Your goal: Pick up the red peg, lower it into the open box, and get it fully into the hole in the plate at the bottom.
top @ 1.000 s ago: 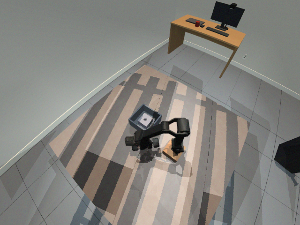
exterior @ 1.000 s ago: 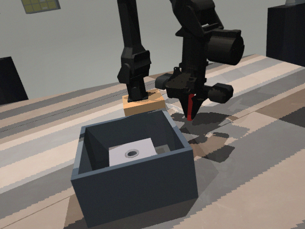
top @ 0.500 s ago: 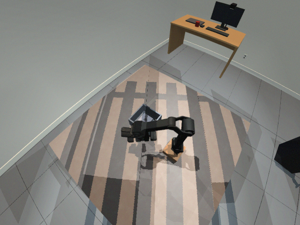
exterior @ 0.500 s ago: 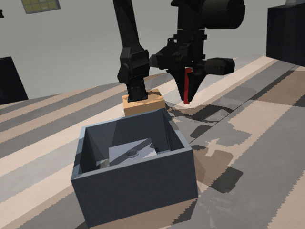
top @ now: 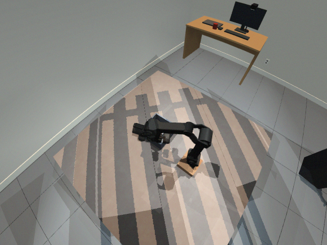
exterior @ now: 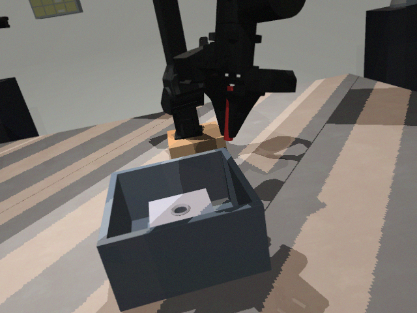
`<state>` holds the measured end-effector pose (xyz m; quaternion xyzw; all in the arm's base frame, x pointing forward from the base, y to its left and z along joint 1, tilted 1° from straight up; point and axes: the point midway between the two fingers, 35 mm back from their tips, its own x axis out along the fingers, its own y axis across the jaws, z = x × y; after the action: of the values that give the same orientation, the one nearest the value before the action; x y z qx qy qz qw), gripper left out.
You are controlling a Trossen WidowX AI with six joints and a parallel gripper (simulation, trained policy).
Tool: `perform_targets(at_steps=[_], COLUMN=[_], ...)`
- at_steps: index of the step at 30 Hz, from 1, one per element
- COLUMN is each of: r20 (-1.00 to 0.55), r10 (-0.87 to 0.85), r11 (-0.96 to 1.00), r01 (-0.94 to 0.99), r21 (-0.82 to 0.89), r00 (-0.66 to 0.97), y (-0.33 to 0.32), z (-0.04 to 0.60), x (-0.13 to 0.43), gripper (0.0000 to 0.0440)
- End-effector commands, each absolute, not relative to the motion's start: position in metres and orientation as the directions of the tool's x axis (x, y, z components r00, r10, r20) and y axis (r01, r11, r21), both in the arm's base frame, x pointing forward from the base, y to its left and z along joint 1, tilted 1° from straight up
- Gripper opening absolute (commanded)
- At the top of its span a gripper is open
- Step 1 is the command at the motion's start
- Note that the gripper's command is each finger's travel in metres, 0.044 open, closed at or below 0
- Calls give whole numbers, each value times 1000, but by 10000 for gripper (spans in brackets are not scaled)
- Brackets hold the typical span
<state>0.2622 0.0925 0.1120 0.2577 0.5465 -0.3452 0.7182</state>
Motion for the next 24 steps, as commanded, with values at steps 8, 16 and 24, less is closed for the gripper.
perform_targets(at_steps=[8,16,24], r20=[-953,-957,-969], r10=[-247,-236,-199], r11=[589,603,648], r01=[808,798,762], r21=[-3,-7,-17], r00=[177,170,148], y=[52,25,8], z=[106,92,73], x=[299,321,333], gripper=[0,0,0])
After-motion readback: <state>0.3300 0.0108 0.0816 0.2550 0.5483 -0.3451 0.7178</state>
